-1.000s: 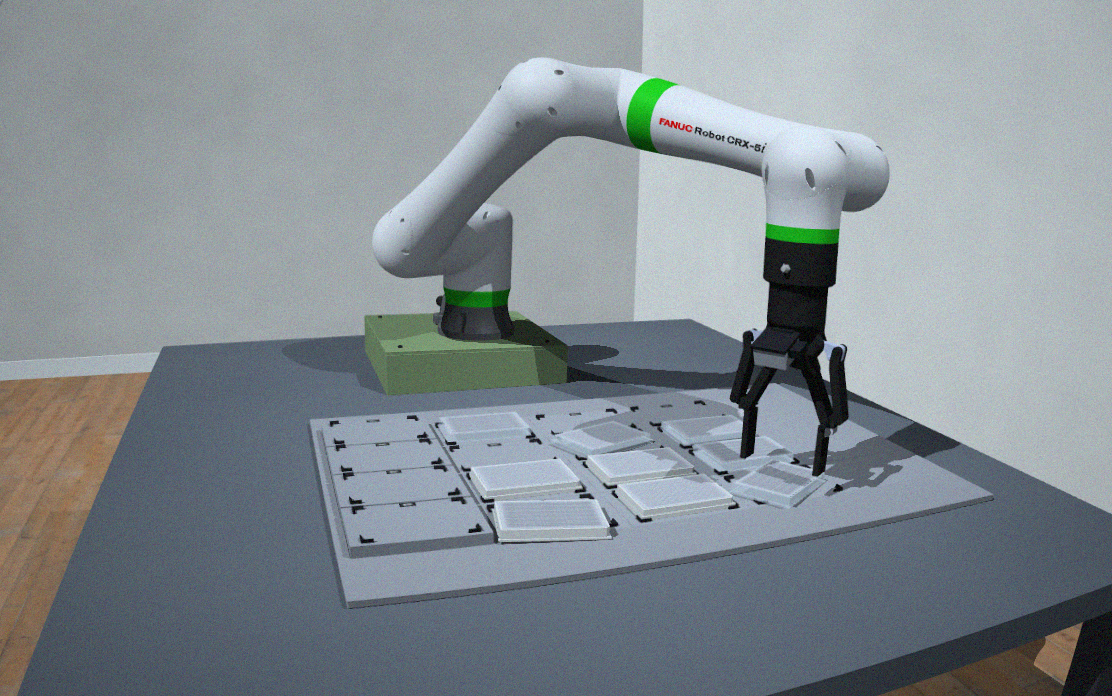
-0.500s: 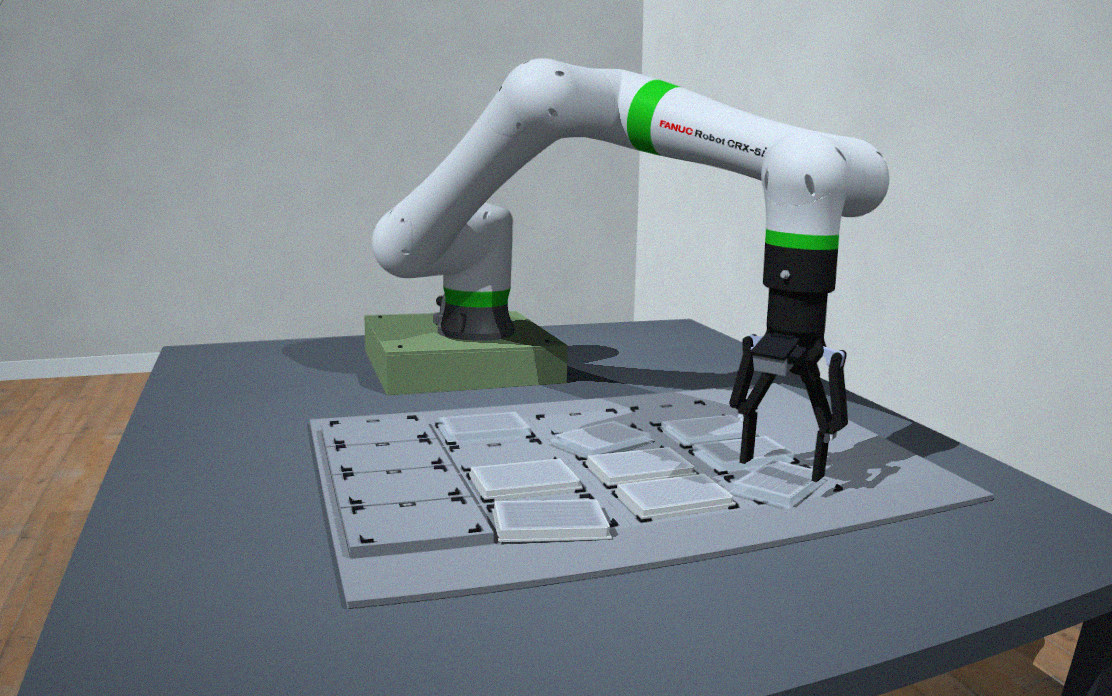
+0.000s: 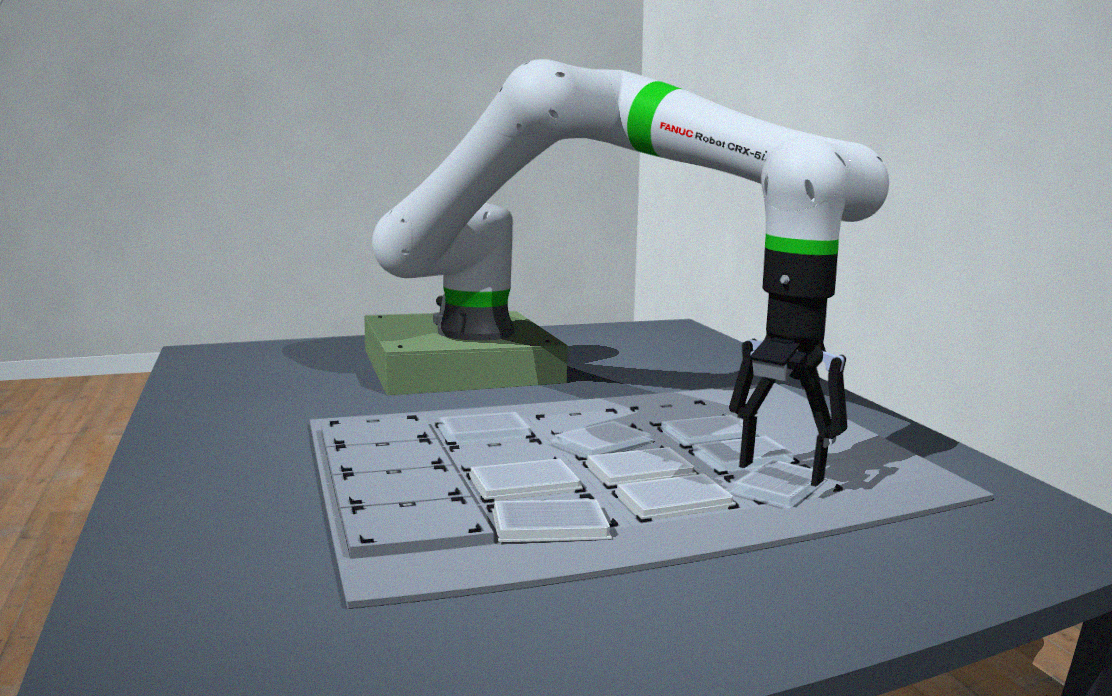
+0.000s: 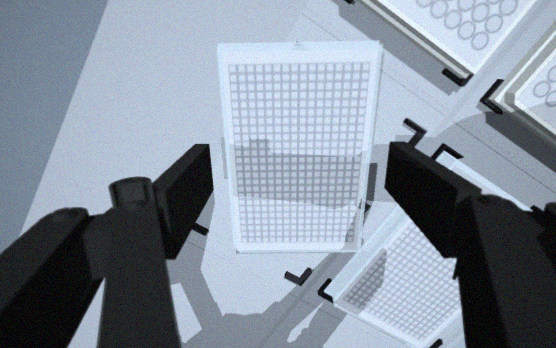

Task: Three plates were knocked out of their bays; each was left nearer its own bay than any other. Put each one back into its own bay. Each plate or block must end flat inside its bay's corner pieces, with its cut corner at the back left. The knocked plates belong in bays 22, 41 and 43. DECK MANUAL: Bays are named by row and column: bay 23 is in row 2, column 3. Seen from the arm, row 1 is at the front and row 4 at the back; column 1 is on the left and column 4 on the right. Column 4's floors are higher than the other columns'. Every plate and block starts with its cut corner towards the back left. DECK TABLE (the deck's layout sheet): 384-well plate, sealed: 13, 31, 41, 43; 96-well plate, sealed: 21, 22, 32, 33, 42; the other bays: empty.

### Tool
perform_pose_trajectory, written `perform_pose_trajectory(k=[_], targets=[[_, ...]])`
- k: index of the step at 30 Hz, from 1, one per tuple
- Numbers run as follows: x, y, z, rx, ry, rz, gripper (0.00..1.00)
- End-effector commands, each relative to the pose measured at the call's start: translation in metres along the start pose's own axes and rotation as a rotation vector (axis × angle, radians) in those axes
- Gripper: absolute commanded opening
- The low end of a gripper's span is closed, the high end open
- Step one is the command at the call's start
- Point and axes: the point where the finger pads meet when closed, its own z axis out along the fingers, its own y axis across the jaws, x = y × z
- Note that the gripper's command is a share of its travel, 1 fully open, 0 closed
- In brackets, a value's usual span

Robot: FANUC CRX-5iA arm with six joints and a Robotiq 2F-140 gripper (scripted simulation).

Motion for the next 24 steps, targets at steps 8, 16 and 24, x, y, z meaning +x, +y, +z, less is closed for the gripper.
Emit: perform_pose_trajectory(k=[8,16,24], targets=[[0.0003,-0.0007,0.0098,0.002,0.001,0.000,0.70],[0.0002,-0.0006,0.0125,0.002,0.001,0.000,0.70],[0.0002,-0.0006,0.0125,0.002,0.001,0.000,0.69]])
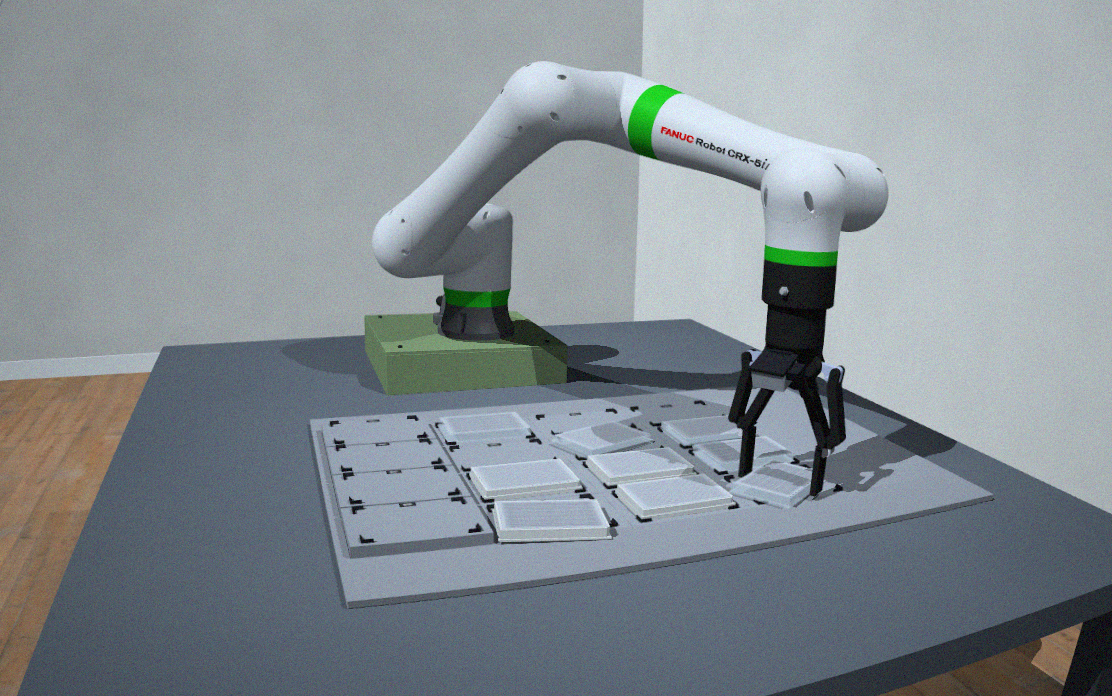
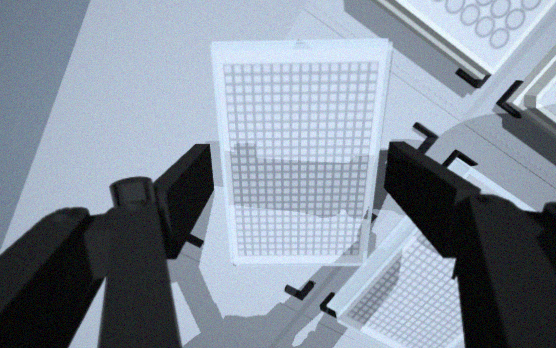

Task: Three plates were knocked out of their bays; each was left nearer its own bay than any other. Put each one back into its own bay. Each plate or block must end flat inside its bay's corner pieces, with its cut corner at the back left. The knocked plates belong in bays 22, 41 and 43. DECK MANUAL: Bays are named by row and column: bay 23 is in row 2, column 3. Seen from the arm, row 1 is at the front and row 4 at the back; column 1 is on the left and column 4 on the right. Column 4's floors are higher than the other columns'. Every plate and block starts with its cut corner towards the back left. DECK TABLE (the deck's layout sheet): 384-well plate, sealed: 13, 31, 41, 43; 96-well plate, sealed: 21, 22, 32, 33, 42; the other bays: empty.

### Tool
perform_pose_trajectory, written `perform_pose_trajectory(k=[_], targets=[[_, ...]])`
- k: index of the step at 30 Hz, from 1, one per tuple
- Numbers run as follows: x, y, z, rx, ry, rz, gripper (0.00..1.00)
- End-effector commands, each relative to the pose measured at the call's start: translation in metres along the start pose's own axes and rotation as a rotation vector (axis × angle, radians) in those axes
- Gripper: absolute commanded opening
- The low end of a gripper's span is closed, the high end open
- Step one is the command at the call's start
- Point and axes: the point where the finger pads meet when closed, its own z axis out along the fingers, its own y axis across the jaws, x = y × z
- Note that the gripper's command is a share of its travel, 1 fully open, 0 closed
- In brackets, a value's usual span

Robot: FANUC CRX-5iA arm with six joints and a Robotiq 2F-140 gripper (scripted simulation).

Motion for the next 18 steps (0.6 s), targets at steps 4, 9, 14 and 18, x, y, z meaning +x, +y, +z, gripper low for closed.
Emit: perform_pose_trajectory(k=[4,9,14,18], targets=[[0.0003,-0.0007,-0.0014,0.002,0.001,0.000,0.68],[0.0003,-0.0007,-0.0014,0.002,0.001,0.000,0.65],[0.0003,-0.0007,-0.0014,0.002,0.001,0.000,0.64],[0.0003,-0.0007,-0.0014,0.002,0.001,0.000,0.62]])
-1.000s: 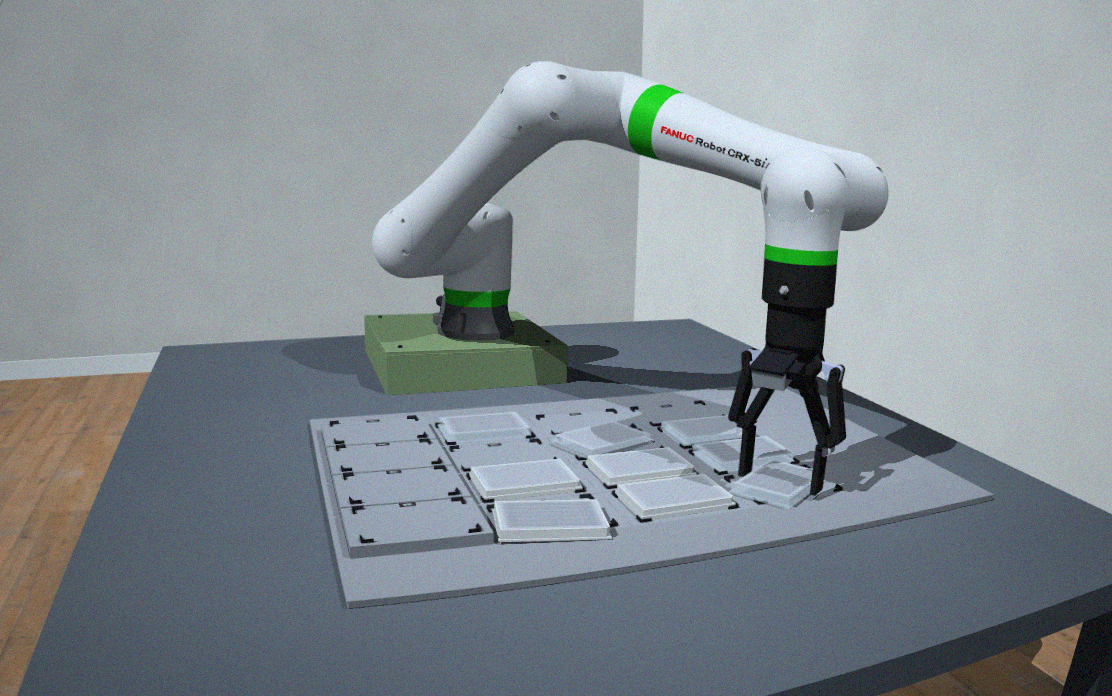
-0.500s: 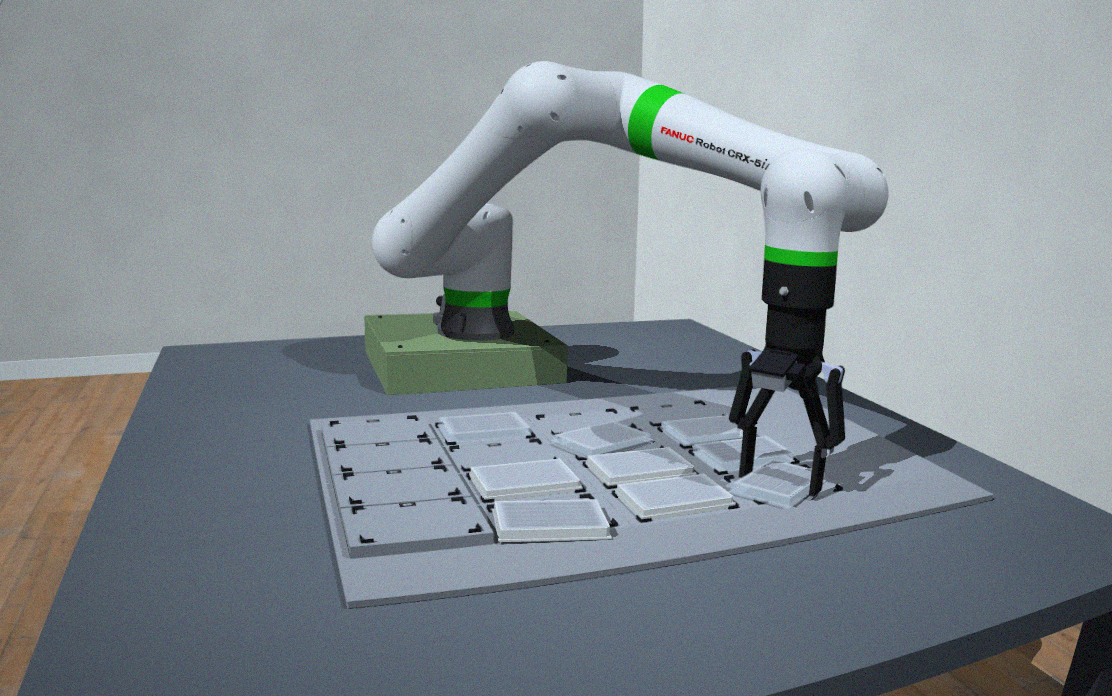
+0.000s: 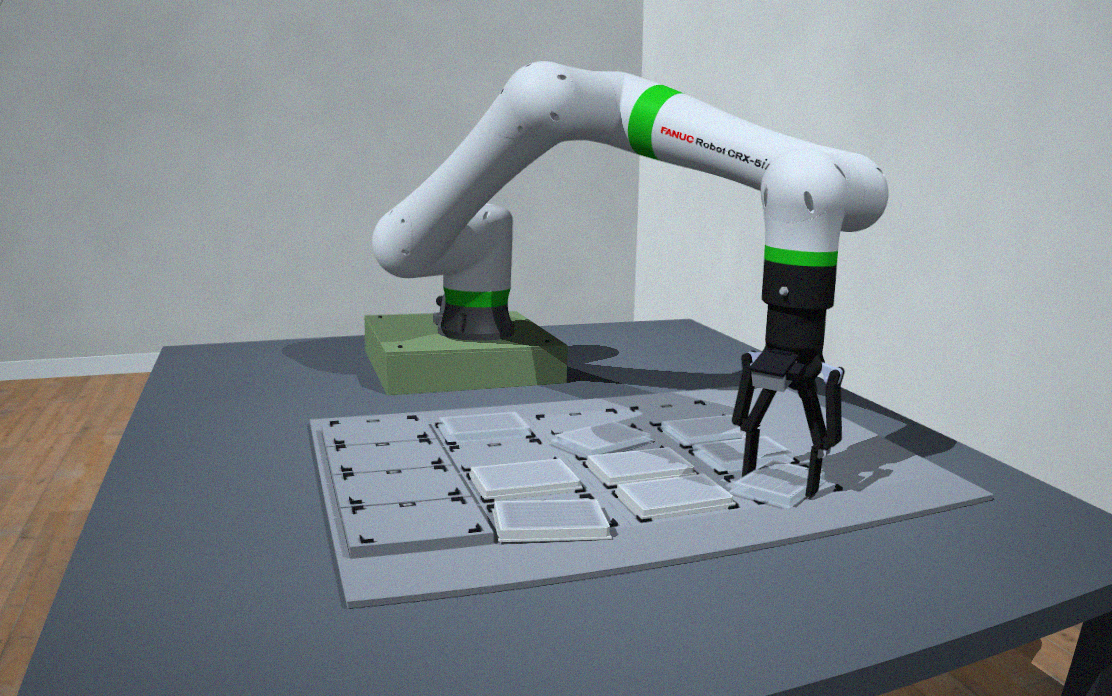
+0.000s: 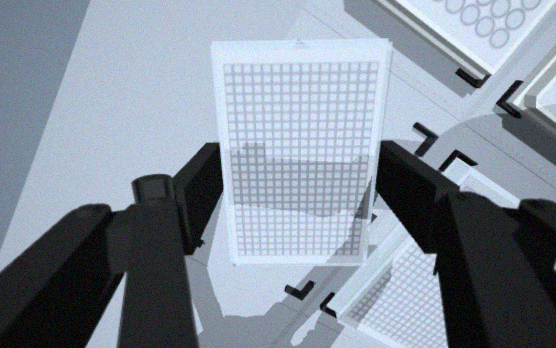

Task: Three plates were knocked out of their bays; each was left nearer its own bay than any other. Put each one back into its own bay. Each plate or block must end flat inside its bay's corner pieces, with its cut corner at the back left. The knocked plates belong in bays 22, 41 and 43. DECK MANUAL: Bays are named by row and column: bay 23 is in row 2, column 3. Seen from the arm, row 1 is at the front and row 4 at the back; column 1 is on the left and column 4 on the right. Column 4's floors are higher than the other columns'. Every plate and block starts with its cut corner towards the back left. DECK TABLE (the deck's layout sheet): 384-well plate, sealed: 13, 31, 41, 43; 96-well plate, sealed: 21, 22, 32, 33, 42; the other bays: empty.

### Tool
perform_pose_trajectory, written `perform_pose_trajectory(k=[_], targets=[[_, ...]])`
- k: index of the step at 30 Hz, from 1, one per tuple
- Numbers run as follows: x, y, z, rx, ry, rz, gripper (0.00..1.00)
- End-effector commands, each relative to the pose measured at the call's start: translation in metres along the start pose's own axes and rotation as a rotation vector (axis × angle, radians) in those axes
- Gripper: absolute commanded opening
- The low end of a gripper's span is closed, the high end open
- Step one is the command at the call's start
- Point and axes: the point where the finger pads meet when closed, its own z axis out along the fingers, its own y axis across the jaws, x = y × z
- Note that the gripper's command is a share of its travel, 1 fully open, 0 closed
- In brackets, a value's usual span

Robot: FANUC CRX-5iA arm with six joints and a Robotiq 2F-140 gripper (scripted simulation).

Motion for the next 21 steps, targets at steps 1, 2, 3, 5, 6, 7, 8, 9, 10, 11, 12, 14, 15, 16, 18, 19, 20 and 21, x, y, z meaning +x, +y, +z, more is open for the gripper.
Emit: perform_pose_trajectory(k=[1,2,3,5,6,7,8,9,10,11,12,14,15,16,18,19,20,21], targets=[[0.0003,-0.0007,-0.0014,0.002,0.001,0.000,0.62],[0.0003,-0.0007,-0.0014,0.002,0.001,0.000,0.62],[0.0003,-0.0007,-0.0014,0.002,0.001,0.000,0.62],[0.0003,-0.0007,-0.0014,0.002,0.001,0.000,0.62],[0.0003,-0.0007,-0.0014,0.002,0.001,0.000,0.62],[0.0003,-0.0007,-0.0014,0.002,0.001,0.000,0.62],[0.0003,-0.0007,-0.0014,0.002,0.001,0.000,0.62],[0.0003,-0.0007,-0.0014,0.002,0.001,0.000,0.62],[0.0003,-0.0007,-0.0014,0.002,0.001,0.000,0.61],[0.0003,-0.0007,-0.0014,0.002,0.001,0.000,0.61],[0.0003,-0.0007,-0.0014,0.002,0.001,0.000,0.61],[0.0003,-0.0007,-0.0014,0.002,0.001,0.000,0.61],[0.0003,-0.0007,-0.0014,0.002,0.001,0.000,0.61],[0.0003,-0.0007,-0.0014,0.002,0.001,0.000,0.61],[0.0003,-0.0007,-0.0014,0.002,0.001,0.000,0.61],[0.0003,-0.0007,-0.0014,0.002,0.001,0.000,0.61],[0.0003,-0.0007,-0.0014,0.002,0.001,0.000,0.61],[0.0003,-0.0007,-0.0014,0.002,0.001,0.000,0.61]])
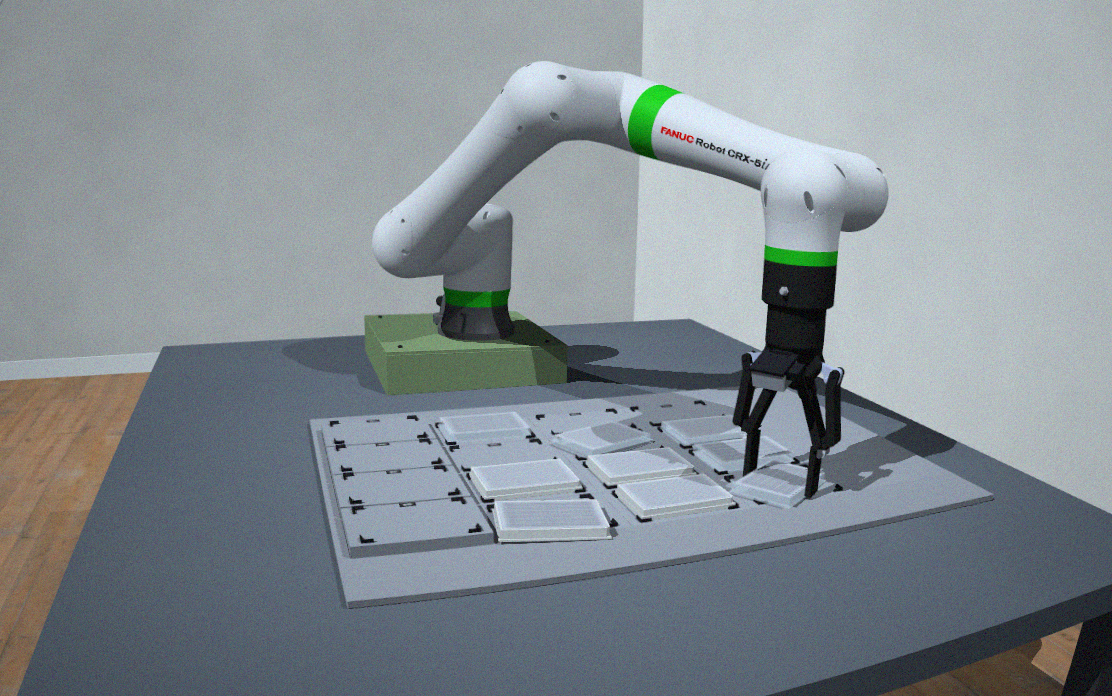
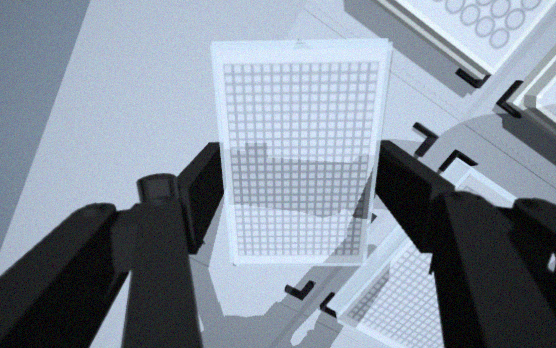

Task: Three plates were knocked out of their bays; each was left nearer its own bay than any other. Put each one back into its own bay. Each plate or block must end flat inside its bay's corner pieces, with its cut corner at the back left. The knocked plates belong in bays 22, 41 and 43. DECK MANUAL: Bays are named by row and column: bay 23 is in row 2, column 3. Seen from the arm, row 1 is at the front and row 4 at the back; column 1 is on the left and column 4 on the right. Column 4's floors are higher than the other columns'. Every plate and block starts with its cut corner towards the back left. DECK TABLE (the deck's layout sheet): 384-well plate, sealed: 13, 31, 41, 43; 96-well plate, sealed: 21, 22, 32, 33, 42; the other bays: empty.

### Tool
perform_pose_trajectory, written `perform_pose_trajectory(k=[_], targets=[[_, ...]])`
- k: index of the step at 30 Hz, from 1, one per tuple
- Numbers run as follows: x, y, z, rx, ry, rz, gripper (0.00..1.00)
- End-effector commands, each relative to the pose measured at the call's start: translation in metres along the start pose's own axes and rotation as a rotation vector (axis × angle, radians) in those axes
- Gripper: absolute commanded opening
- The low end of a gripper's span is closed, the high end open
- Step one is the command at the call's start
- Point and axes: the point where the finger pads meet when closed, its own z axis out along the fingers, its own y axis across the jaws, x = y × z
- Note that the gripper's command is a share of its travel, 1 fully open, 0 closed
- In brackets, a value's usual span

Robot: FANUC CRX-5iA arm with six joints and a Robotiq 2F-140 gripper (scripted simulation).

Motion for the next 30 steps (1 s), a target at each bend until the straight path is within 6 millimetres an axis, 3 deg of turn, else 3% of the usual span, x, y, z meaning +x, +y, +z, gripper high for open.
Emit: perform_pose_trajectory(k=[1,30], targets=[[0.0003,-0.0006,-0.0014,0.002,0.001,0.000,0.61],[0.0003,-0.0006,-0.0017,0.002,0.001,0.000,0.59]])
